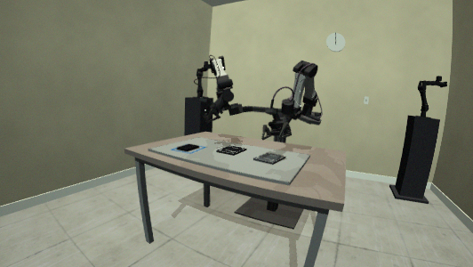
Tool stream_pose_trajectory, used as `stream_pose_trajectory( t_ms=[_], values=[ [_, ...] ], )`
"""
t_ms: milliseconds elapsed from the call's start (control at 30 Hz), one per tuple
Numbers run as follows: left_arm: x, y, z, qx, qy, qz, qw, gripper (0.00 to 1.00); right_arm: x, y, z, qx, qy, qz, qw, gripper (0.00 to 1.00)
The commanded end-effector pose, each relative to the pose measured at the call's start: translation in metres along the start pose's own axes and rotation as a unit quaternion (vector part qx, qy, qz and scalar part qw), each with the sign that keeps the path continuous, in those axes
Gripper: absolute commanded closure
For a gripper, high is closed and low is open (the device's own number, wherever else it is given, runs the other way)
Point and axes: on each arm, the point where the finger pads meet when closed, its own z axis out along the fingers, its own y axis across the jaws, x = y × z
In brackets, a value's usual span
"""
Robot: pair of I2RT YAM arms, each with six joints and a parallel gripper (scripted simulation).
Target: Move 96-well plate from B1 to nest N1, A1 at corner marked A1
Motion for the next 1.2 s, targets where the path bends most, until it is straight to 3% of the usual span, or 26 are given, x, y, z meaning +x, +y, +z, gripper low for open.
stream_pose_trajectory(
  t_ms=[0,533,567,967,1100,1167],
  values=[
    [-0.004,0.001,0.0,-0.002,-0.006,0.0,1.0,0.0,-0.003,0.002,-0.003,-0.004,-0.002,0.004,1.0,0.0],
    [-0.004,0.001,0.0,-0.002,-0.006,0.0,1.0,0.0,-0.003,0.002,-0.003,-0.004,-0.002,0.004,1.0,0.0],
    [-0.01,-0.001,-0.009,0.0,0.008,-0.006,1.0,0.0,-0.013,-0.004,0.001,-0.006,0.014,0.004,1.0,0.0],
    [-0.009,-0.009,-0.062,0.004,0.187,-0.068,0.98,0.0,-0.014,-0.031,0.055,-0.014,0.134,-0.13,0.982,0.0],
    [-0.008,-0.011,-0.072,0.004,0.206,-0.076,0.976,0.0,-0.014,-0.036,0.063,-0.019,0.147,-0.144,0.978,0.0],
    [-0.006,-0.012,-0.081,0.006,0.245,-0.087,0.966,0.0,-0.013,-0.042,0.072,-0.03,0.167,-0.167,0.971,0.0]
  ],
)
